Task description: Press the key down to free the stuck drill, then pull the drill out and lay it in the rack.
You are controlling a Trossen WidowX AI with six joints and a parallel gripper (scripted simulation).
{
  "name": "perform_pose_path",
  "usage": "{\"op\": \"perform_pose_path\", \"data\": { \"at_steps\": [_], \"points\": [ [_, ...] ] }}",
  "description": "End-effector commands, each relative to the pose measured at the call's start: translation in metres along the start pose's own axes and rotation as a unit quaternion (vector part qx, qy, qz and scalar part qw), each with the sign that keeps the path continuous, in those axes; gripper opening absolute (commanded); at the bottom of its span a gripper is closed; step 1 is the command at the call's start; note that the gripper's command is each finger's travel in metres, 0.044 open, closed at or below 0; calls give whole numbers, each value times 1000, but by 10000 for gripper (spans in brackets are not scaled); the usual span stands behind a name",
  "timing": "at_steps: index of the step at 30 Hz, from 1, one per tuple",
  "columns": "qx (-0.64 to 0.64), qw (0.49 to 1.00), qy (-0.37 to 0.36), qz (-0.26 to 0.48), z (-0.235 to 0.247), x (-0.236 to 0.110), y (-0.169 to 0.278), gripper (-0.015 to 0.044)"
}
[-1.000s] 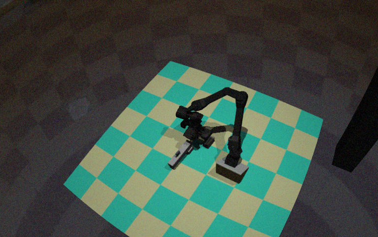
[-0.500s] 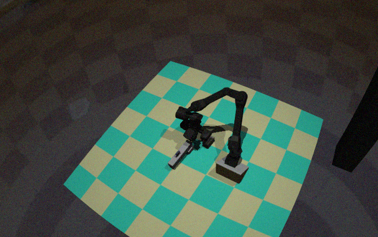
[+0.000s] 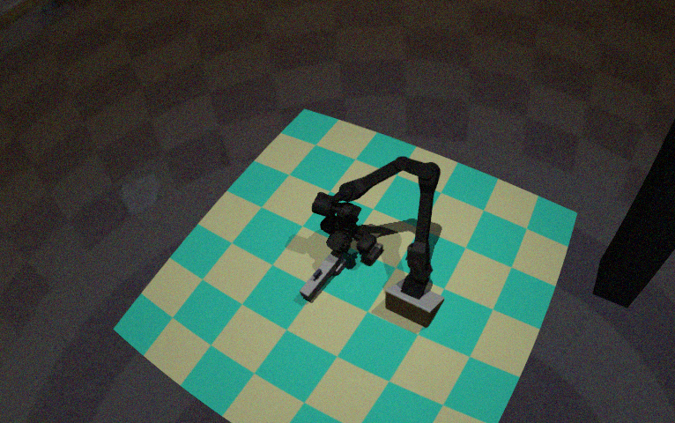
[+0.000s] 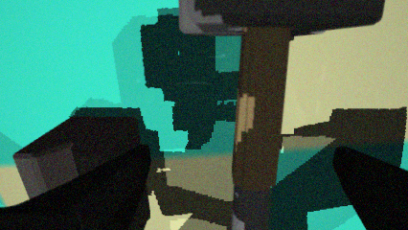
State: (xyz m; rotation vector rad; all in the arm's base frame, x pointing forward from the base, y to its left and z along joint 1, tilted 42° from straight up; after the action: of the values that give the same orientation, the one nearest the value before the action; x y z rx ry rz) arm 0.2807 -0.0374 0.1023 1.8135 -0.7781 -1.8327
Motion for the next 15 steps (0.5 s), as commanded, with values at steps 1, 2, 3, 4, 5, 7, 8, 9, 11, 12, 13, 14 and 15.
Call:
{"op": "perform_pose_path", "data": {
  "at_steps": [1, 2, 3, 4, 5, 7, 8, 9, 11, 12, 13, 14, 15],
  "points": [
    [2, 1000, 0, -1, 0, 1, -2, 440],
    [2, 1000, 0, -1, 0, 2, -3, 440],
    [2, 1000, 0, -1, 0, 2, -3, 440],
    [2, 1000, 0, -1, 0, 2, -3, 440],
    [2, 1000, 0, -1, 0, 2, -4, 440],
    [2, 1000, 0, -1, 0, 2, -4, 440],
    [2, 1000, 0, -1, 0, 3, -5, 440],
    [2, 1000, 0, -1, 0, 3, -5, 440],
    [2, 1000, 0, -1, 0, 3, -6, 440],
    [0, 1000, 0, 1, 0, 2, -4, 414],
    [0, 1000, 0, 1, 0, 2, -4, 387],
    [0, 1000, 0, 1, 0, 2, -4, 361],
    [0, 1000, 0, 1, 0, 2, -4, 335]
  ]
}}
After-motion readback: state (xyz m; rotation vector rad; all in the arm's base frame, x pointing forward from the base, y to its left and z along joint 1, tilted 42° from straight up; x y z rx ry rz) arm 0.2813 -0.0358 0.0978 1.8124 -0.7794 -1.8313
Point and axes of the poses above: the point midway between the two fingers, 35 mm back from their tips, its own x axis out along the fingers, its own z axis across the jaws, y = z × x, the point moved 8 cm from there along -x, back along the fingers, and after that the axes turned 3 degrees about -x, right-handed, at the moved point
